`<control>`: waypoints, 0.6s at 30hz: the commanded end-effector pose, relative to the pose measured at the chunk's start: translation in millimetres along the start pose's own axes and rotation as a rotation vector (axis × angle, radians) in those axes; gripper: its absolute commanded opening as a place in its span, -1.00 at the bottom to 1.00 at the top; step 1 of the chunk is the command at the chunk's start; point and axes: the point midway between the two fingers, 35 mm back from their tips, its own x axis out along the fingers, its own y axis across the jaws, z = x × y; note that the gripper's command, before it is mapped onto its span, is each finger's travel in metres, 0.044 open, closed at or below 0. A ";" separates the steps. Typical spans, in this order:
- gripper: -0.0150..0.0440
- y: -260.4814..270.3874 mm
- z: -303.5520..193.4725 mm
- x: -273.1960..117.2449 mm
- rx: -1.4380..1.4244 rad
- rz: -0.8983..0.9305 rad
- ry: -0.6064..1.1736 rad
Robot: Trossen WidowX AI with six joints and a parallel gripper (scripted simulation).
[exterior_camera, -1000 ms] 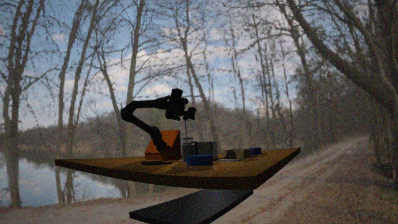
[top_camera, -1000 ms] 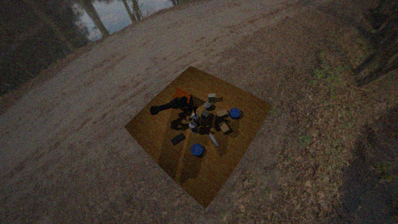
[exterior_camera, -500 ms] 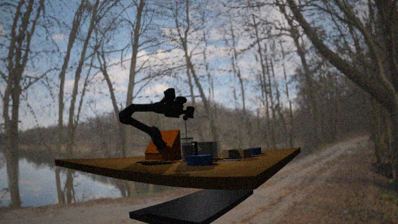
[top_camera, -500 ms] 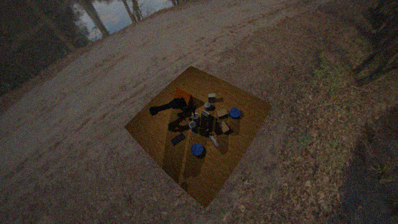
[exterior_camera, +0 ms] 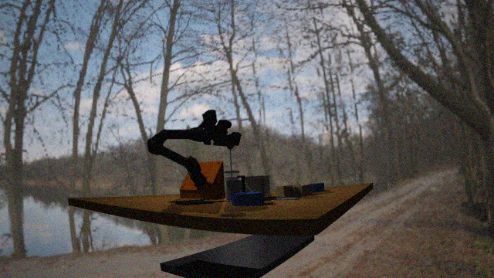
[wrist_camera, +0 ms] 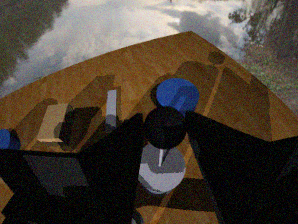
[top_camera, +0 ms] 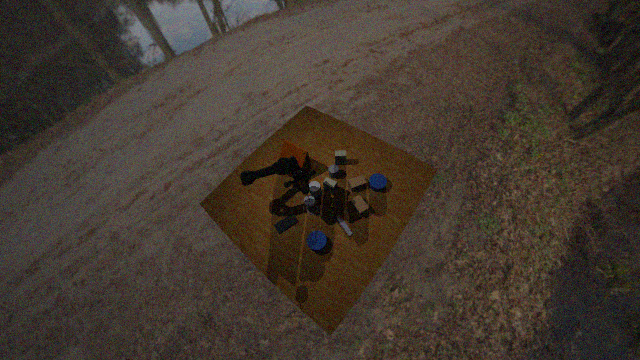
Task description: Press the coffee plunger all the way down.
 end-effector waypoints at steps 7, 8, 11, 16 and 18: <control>-0.09 0.3 -0.7 0.5 -0.002 0.002 -0.001; -0.09 0.5 -1.3 1.0 -0.002 0.002 0.000; -0.09 1.3 -4.4 3.3 -0.002 0.003 0.001; -0.09 2.9 -10.8 8.2 -0.001 0.005 0.004; -0.09 3.5 -13.4 10.2 -0.001 0.006 0.005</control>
